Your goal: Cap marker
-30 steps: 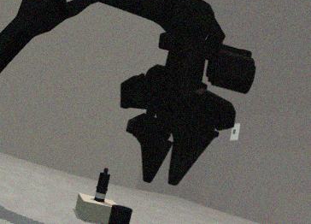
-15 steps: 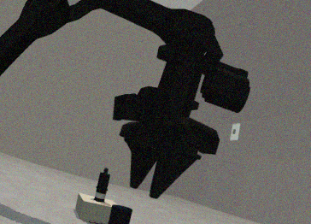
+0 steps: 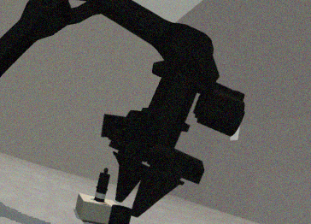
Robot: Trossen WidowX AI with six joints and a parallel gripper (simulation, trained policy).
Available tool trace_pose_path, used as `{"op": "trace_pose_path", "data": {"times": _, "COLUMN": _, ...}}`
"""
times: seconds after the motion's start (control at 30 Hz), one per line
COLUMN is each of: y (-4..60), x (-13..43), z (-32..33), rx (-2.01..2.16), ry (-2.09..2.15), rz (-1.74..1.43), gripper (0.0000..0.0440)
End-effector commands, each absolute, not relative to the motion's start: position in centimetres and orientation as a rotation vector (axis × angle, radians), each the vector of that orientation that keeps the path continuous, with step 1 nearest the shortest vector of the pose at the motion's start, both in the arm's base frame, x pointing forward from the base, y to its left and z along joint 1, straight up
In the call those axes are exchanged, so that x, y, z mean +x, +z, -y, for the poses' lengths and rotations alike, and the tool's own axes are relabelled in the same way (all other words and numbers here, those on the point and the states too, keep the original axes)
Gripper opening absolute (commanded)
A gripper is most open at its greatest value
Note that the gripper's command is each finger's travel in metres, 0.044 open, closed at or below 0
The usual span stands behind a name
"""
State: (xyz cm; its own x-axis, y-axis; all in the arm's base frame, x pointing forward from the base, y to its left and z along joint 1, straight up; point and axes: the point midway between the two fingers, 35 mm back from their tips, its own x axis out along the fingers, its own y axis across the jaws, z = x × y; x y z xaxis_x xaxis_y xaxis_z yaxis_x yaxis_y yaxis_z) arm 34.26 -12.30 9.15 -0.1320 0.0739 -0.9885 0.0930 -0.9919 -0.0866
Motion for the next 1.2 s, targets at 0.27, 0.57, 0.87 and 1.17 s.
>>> {"op": "trace_pose_path", "data": {"times": 0.27, "y": 6.0, "x": 33.4, "z": 12.1, "rx": 1.997, "ry": -2.362, "rz": -0.282, "gripper": 0.0268}}
{"op": "trace_pose_path", "data": {"times": 0.57, "y": 6.2, "x": 33.4, "z": 12.1, "rx": 1.98, "ry": -2.31, "rz": -0.288, "gripper": 0.0112}}
{"op": "trace_pose_path", "data": {"times": 0.87, "y": 9.3, "x": 34.7, "z": 11.8, "rx": 2.03, "ry": -2.183, "rz": -0.262, "gripper": 0.0099}}
{"op": "trace_pose_path", "data": {"times": 1.17, "y": 12.5, "x": 35.6, "z": 9.8, "rx": 2.066, "ry": -2.101, "rz": -0.277, "gripper": 0.0095}}
